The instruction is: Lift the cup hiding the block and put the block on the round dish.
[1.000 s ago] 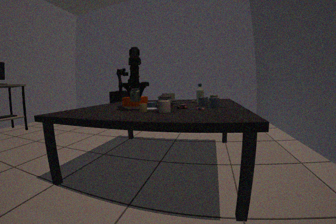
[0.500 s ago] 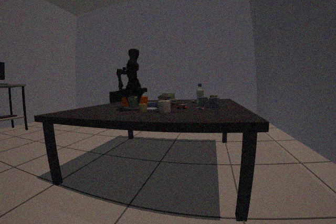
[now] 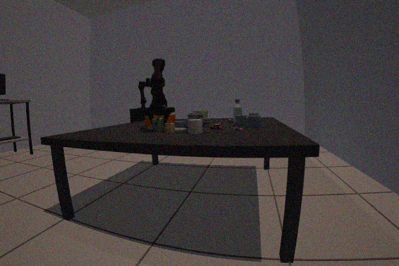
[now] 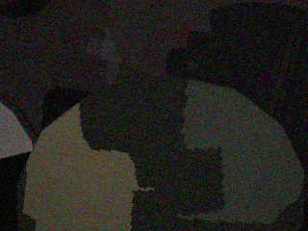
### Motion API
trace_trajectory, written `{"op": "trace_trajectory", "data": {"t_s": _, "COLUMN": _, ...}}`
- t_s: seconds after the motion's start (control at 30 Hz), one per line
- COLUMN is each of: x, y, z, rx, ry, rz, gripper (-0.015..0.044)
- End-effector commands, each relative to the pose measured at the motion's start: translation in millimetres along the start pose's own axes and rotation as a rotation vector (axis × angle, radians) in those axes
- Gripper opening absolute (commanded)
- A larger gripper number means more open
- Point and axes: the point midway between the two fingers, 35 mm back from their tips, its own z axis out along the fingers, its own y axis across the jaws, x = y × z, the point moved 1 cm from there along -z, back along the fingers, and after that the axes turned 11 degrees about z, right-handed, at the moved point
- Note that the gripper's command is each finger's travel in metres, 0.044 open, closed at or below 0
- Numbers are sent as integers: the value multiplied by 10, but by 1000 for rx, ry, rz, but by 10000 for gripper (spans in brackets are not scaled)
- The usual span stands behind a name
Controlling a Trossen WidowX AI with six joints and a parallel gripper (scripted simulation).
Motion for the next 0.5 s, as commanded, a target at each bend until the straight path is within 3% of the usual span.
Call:
{"op": "trace_trajectory", "data": {"t_s": 0.0, "x": 12, "y": -5, "z": 97, "rx": 2, "ry": 8, "rz": -6, "gripper": 0}}
{"op": "trace_trajectory", "data": {"t_s": 0.03, "x": 13, "y": -5, "z": 110, "rx": 2, "ry": 8, "rz": -6, "gripper": 0}}
{"op": "trace_trajectory", "data": {"t_s": 0.47, "x": 4, "y": -3, "z": 25, "rx": 1, "ry": 2, "rz": 0, "gripper": 341}}
